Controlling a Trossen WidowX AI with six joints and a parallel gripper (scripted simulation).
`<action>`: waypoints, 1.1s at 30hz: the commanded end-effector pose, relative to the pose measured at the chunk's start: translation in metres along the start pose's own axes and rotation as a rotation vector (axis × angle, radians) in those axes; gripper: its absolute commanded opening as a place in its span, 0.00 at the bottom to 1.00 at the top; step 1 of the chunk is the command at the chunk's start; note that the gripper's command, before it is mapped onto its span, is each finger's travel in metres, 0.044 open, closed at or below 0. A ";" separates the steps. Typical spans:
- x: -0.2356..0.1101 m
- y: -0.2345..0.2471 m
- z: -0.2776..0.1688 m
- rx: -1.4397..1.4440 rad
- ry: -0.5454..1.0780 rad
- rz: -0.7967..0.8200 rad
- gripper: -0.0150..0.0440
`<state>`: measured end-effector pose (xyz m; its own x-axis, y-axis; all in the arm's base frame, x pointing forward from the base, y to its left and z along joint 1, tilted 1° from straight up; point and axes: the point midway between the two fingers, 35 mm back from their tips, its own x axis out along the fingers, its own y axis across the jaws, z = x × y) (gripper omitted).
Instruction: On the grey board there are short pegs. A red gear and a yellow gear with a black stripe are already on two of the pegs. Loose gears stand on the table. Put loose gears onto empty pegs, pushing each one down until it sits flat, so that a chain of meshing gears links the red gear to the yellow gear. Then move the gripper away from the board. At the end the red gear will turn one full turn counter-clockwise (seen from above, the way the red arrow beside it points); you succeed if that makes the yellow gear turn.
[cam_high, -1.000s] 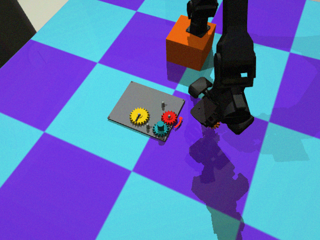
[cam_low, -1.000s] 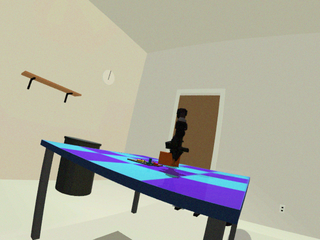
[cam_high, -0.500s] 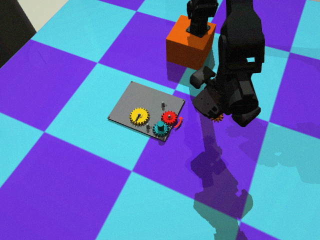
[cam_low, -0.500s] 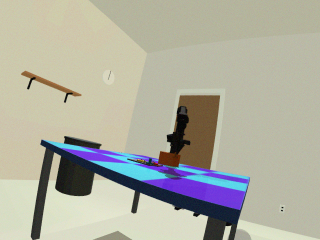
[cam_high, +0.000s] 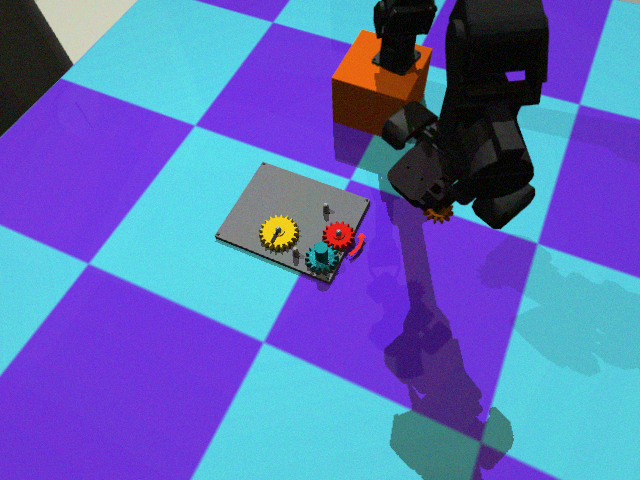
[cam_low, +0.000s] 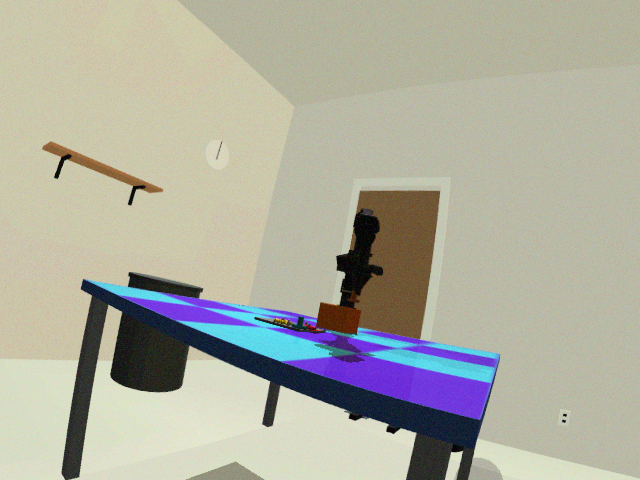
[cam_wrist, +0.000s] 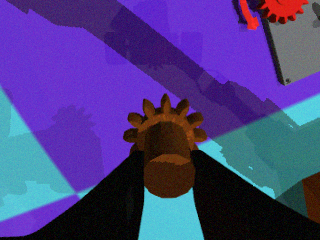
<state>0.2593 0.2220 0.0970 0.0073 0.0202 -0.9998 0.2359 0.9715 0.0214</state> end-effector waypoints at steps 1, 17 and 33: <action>-0.013 0.000 -0.001 0.003 -0.007 0.011 0.25; -0.002 -0.014 0.028 0.004 -0.007 0.014 0.25; 0.016 -0.037 0.066 0.004 -0.012 0.011 0.25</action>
<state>0.3101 0.1756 0.0843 0.0236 0.0275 -0.9993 0.2400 0.9702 0.0323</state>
